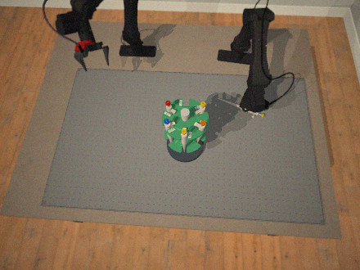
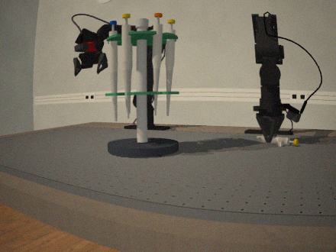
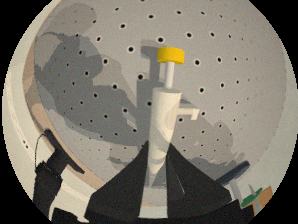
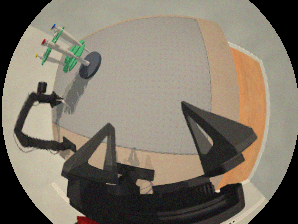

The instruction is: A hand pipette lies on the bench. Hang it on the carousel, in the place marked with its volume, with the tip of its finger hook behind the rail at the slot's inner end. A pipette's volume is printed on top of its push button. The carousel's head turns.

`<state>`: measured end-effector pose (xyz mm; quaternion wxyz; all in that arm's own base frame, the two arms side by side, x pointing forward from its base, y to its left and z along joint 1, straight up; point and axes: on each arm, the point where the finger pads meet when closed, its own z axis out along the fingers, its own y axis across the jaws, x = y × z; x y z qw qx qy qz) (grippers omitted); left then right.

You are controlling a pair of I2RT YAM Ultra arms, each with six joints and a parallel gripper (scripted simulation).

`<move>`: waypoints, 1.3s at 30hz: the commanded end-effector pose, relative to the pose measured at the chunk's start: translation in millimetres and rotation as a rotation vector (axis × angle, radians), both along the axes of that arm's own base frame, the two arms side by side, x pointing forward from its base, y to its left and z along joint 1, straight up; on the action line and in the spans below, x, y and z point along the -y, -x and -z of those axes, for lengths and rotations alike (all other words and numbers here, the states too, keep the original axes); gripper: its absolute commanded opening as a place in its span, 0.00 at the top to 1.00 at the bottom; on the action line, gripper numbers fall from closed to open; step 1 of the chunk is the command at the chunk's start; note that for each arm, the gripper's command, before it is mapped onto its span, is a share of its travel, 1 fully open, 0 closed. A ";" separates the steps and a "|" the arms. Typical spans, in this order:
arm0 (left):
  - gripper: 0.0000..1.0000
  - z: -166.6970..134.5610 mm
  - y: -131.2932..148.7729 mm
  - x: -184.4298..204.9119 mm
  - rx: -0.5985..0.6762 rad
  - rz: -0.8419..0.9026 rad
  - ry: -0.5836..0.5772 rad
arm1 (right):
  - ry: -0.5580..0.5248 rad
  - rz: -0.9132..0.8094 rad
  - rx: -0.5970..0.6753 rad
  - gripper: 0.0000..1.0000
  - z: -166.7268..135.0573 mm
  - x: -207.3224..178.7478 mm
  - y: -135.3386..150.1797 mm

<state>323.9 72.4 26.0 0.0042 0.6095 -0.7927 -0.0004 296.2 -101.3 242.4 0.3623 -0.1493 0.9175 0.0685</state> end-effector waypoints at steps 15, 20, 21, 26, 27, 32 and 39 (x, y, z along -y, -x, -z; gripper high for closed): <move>0.88 -48.0 -6.2 -8.3 0.042 -0.010 -0.021 | 0.013 -0.010 0.043 0.00 -10.5 1.9 -3.4; 0.88 -58.0 -5.7 -8.2 0.042 -0.010 -0.021 | 0.013 -0.010 0.043 0.00 -10.5 1.9 -3.4; 0.88 -60.0 -5.6 -8.2 0.042 -0.010 -0.021 | 0.013 -0.010 0.043 0.00 -10.5 1.9 -3.4; 0.88 -68.1 -5.3 -8.1 0.042 -0.010 -0.021 | 0.013 -0.010 0.043 0.00 -10.5 1.9 -3.4; 0.88 -68.1 -5.3 -8.1 0.042 -0.010 -0.021 | 0.013 -0.010 0.043 0.00 -10.5 1.9 -3.4; 0.88 -78.1 -4.8 -8.0 0.042 -0.010 -0.021 | 0.013 -0.010 0.043 0.00 -10.5 1.9 -3.4; 0.88 -92.1 -4.2 -7.8 0.042 -0.010 -0.021 | 0.013 -0.010 0.043 0.00 -10.5 1.9 -3.4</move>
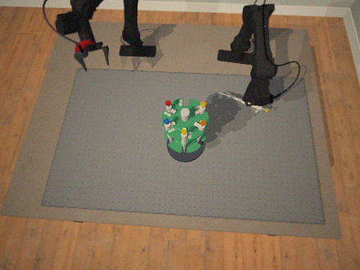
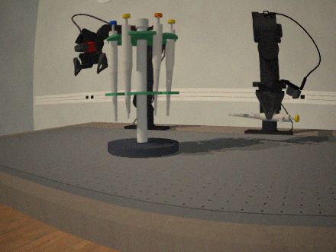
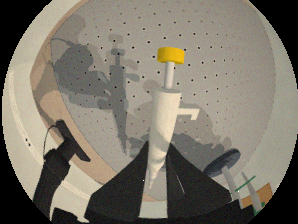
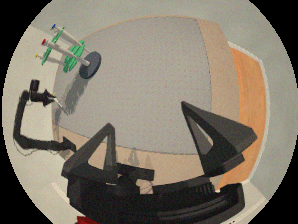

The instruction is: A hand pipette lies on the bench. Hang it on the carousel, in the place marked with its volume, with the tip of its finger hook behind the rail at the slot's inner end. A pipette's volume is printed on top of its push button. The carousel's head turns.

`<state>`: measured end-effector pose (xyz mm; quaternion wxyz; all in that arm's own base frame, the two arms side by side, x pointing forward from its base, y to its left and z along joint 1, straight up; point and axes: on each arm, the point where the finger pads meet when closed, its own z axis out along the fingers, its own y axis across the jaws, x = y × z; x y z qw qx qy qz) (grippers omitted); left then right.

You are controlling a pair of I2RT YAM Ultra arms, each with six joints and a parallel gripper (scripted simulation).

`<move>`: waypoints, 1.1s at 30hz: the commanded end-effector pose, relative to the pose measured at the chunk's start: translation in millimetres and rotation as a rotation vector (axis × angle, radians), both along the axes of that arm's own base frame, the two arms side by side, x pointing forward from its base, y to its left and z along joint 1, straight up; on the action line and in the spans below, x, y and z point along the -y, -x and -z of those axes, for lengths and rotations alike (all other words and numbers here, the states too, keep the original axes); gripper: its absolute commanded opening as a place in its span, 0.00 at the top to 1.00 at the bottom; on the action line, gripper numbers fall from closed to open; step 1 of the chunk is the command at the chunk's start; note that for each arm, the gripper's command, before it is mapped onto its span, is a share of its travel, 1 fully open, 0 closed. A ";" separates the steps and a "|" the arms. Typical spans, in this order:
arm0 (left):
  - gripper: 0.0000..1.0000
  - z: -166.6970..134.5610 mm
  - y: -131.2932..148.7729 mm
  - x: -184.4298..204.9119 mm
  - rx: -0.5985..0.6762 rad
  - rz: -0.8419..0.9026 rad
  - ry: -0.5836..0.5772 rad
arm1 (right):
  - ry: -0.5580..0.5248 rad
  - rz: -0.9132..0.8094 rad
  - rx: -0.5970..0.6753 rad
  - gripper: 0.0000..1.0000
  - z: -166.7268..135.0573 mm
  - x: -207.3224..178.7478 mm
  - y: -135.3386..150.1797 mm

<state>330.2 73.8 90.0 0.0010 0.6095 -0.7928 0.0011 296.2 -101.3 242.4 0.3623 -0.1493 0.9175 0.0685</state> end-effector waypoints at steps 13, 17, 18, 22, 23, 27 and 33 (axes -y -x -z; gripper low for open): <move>0.88 -49.2 3.1 -6.2 0.035 -0.010 -0.020 | 0.013 -0.010 0.043 0.00 -10.5 1.9 -3.4; 0.88 -38.0 3.7 -1.1 0.011 -0.003 -0.006 | 0.013 -0.010 0.043 0.00 -10.5 1.9 -3.4; 0.88 -38.0 3.7 -1.1 0.011 -0.003 -0.006 | 0.013 -0.010 0.043 0.00 -10.5 1.9 -3.4; 0.88 -38.0 3.7 -1.1 0.011 -0.003 -0.006 | 0.013 -0.010 0.043 0.00 -10.5 1.9 -3.4; 0.88 -38.0 3.7 -1.1 0.011 -0.003 -0.006 | 0.013 -0.010 0.043 0.00 -10.5 1.9 -3.4; 0.88 -38.0 3.7 -1.1 0.011 -0.003 -0.006 | 0.013 -0.010 0.043 0.00 -10.5 1.9 -3.4; 0.88 -38.5 18.9 21.5 -0.006 0.000 -0.006 | 0.013 -0.010 0.043 0.00 -10.5 1.9 -3.4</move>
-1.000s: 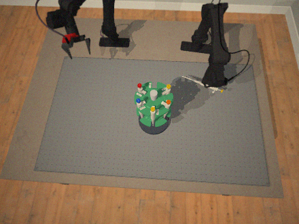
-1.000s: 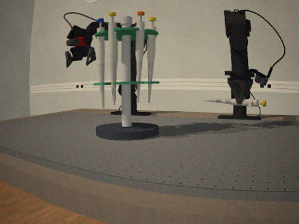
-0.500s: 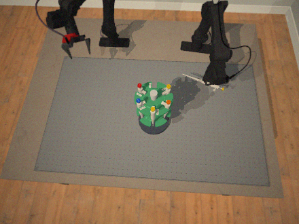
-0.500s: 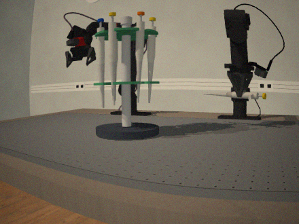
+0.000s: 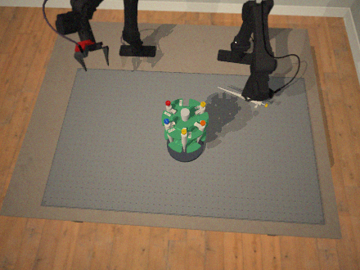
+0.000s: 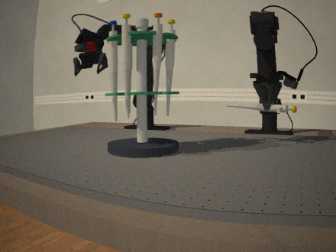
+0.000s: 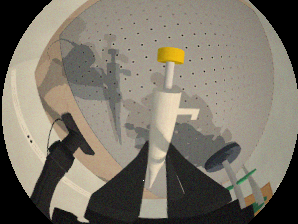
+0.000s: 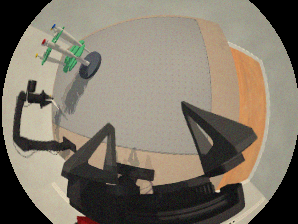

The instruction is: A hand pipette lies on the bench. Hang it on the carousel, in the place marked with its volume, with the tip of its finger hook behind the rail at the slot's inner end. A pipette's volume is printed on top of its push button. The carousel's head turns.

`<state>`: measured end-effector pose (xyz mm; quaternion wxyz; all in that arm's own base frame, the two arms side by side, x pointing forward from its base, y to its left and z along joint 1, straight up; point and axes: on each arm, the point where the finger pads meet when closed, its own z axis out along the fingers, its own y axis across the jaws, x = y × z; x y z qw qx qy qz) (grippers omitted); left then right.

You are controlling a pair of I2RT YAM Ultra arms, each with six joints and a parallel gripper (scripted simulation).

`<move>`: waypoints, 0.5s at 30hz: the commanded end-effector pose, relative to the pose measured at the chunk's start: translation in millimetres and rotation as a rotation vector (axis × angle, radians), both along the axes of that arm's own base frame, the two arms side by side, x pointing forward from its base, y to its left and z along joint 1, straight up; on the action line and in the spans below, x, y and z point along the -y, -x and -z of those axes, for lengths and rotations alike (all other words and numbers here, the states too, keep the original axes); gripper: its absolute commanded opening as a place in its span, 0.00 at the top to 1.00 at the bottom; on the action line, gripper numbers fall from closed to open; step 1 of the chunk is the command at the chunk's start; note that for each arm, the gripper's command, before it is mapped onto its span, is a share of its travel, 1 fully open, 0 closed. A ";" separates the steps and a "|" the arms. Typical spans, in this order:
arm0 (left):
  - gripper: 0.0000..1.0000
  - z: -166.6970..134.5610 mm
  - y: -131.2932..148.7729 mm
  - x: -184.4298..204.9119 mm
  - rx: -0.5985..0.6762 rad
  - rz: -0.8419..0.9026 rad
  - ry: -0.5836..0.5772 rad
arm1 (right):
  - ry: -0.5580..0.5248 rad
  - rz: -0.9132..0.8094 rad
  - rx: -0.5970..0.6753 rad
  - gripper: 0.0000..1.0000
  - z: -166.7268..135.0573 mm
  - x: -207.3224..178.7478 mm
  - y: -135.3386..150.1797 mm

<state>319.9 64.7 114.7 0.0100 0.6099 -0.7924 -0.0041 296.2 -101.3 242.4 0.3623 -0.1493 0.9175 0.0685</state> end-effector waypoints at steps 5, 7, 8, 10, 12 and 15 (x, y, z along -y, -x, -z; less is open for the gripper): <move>0.88 -15.4 12.0 24.3 0.020 0.001 -0.010 | 0.013 -0.010 0.043 0.00 -10.5 1.9 -3.4; 0.88 -25.0 4.2 26.3 0.057 0.001 -0.015 | 0.013 -0.010 0.043 0.00 -10.5 1.9 -3.4; 0.88 -14.6 15.4 30.4 0.016 0.001 -0.010 | 0.013 -0.010 0.043 0.00 -10.5 1.9 -3.4; 0.88 -14.3 18.2 36.5 0.015 0.001 -0.010 | 0.013 -0.010 0.043 0.00 -10.5 1.9 -3.4; 0.88 -14.4 20.6 42.6 0.015 0.001 -0.010 | 0.013 -0.010 0.043 0.00 -10.5 1.9 -3.4; 0.88 -17.6 21.3 51.6 0.026 0.001 -0.011 | 0.013 -0.010 0.043 0.00 -10.5 1.9 -3.4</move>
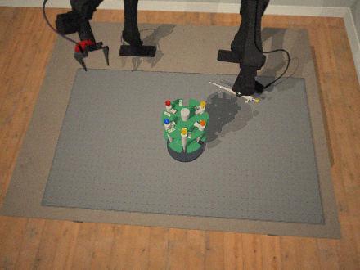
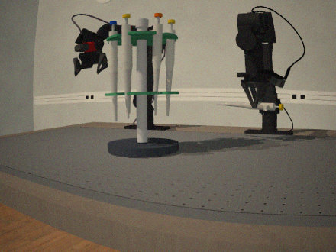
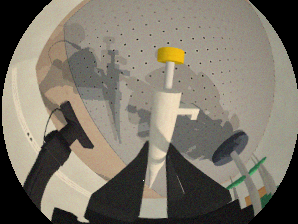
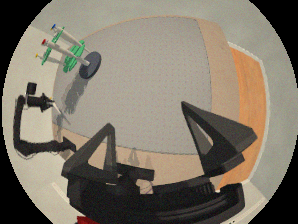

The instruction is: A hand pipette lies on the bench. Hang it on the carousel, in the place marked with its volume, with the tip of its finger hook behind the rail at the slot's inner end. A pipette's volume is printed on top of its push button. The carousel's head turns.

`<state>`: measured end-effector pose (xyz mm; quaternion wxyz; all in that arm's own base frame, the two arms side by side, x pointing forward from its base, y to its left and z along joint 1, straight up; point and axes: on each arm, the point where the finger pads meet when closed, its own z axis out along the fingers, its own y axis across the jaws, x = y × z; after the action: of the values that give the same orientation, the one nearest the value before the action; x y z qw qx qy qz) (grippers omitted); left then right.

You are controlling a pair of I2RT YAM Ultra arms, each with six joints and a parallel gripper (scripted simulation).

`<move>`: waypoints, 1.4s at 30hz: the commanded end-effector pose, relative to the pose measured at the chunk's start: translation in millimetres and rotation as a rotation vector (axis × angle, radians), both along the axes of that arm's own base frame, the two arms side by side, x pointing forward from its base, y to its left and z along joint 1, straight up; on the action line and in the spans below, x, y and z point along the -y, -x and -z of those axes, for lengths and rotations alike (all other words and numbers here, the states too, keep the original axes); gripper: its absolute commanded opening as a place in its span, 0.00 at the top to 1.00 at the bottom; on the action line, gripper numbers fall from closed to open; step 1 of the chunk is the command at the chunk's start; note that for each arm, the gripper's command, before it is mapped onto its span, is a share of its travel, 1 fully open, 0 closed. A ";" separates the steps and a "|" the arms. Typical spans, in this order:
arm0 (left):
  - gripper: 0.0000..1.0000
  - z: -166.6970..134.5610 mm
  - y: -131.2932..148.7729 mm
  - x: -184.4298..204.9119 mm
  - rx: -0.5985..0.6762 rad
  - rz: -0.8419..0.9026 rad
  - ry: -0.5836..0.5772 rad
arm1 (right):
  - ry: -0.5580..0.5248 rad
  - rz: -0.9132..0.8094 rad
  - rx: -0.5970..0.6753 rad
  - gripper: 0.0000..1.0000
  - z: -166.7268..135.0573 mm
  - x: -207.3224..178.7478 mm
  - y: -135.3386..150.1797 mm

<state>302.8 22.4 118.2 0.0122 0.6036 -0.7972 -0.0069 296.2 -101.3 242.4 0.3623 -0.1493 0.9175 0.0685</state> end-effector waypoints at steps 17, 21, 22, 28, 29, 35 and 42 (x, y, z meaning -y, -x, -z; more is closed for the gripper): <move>0.88 -12.2 24.2 54.9 0.025 -0.015 -0.009 | 0.013 -0.010 0.043 0.00 -10.5 1.9 -3.4; 0.88 -14.6 26.0 67.5 0.037 -0.015 -0.007 | 0.013 -0.010 0.043 0.00 -10.5 1.9 -3.4; 0.88 -12.6 29.5 70.2 0.028 -0.015 -0.009 | 0.013 -0.010 0.043 0.00 -10.5 1.9 -3.4; 0.88 -23.8 25.3 84.3 0.065 -0.015 -0.001 | 0.013 -0.010 0.043 0.00 -10.5 1.9 -3.4; 0.88 -23.9 26.6 87.4 0.064 -0.015 -0.001 | 0.013 -0.010 0.043 0.00 -10.5 1.9 -3.4; 0.88 -16.7 40.8 104.0 0.035 -0.015 -0.007 | 0.013 -0.010 0.043 0.00 -10.5 1.9 -3.4; 0.88 -17.0 46.9 119.2 0.034 -0.015 -0.007 | 0.013 -0.010 0.043 0.00 -10.5 1.9 -3.4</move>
<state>263.7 -96.2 126.9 0.0030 0.5992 -0.8006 -0.0025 296.2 -101.3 242.4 0.3623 -0.1493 0.9175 0.0685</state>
